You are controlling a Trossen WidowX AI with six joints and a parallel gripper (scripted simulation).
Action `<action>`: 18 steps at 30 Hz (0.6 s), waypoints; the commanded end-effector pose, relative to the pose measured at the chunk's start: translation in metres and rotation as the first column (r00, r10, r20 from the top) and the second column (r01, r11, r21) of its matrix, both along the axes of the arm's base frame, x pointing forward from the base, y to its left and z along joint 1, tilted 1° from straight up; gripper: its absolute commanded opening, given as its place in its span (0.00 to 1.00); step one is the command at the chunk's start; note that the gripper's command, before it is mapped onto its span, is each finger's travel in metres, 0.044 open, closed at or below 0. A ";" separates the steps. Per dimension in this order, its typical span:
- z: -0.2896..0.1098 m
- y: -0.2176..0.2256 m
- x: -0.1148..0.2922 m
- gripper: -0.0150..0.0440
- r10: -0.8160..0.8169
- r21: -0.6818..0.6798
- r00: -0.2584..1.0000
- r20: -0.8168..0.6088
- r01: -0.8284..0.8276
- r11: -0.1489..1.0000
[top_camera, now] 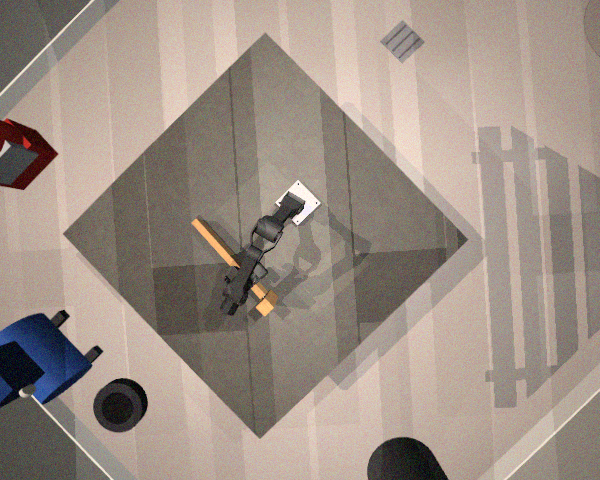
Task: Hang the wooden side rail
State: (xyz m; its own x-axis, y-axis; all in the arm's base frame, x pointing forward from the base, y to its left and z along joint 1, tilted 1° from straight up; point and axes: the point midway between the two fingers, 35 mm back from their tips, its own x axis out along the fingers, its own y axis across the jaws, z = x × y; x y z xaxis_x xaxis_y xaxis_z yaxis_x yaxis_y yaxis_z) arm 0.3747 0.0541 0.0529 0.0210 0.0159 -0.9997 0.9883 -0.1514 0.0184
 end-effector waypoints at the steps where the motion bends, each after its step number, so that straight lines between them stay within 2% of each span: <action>1: 0.000 0.001 0.001 0.25 0.001 0.006 1.000 0.004 -0.001 1.000; 18: -0.003 0.001 0.001 0.25 0.001 0.006 1.000 0.004 -0.001 1.000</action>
